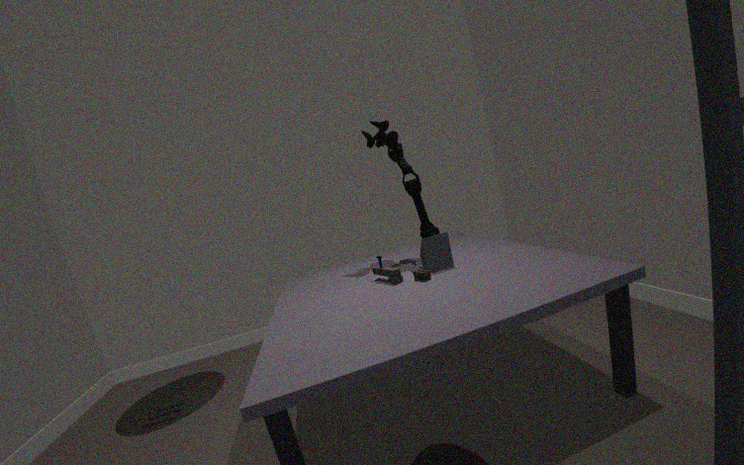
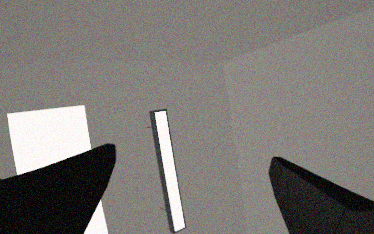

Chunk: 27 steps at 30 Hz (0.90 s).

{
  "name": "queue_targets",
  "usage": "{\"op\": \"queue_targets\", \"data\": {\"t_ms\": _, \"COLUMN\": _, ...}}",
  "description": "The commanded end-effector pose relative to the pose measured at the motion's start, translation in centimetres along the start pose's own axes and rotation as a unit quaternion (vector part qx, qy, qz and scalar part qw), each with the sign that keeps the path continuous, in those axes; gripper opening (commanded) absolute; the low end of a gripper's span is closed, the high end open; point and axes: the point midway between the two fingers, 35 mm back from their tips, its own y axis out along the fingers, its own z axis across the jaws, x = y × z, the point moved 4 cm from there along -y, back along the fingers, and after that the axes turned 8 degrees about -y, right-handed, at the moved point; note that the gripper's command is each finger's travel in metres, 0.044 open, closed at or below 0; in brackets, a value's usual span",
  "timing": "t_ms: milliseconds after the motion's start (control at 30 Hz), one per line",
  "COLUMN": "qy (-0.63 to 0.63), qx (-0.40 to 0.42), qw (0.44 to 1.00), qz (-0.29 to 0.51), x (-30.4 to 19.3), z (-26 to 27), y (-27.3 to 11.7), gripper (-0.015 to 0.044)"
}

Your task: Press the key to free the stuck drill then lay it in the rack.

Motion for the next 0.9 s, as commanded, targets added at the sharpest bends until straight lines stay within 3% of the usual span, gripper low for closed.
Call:
{"op": "queue_targets", "data": {"t_ms": 0, "qy": 0.000, "qx": 0.000, "qw": 1.000, "qz": 0.000, "x": 0.0, "z": 0.0, "y": 0.0, "gripper": 0.0374}}
{"op": "queue_targets", "data": {"t_ms": 300, "qy": 0.010, "qx": 0.004, "qw": 1.000, "qz": -0.004, "x": 0.4, "z": 0.2, "y": -0.1, "gripper": 0.0138}}
{"op": "queue_targets", "data": {"t_ms": 467, "qy": 0.116, "qx": 0.043, "qw": 0.992, "qz": -0.041, "x": 4.5, "z": 1.6, "y": -1.4, "gripper": 0.0006}}
{"op": "queue_targets", "data": {"t_ms": 700, "qy": 0.332, "qx": 0.127, "qw": 0.929, "qz": -0.102, "x": 13.1, "z": 3.0, "y": -4.7, "gripper": 0.0000}}
{"op": "queue_targets", "data": {"t_ms": 867, "qy": 0.493, "qx": 0.191, "qw": 0.837, "qz": -0.141, "x": 20.0, "z": 2.1, "y": -7.4, "gripper": 0.0000}}
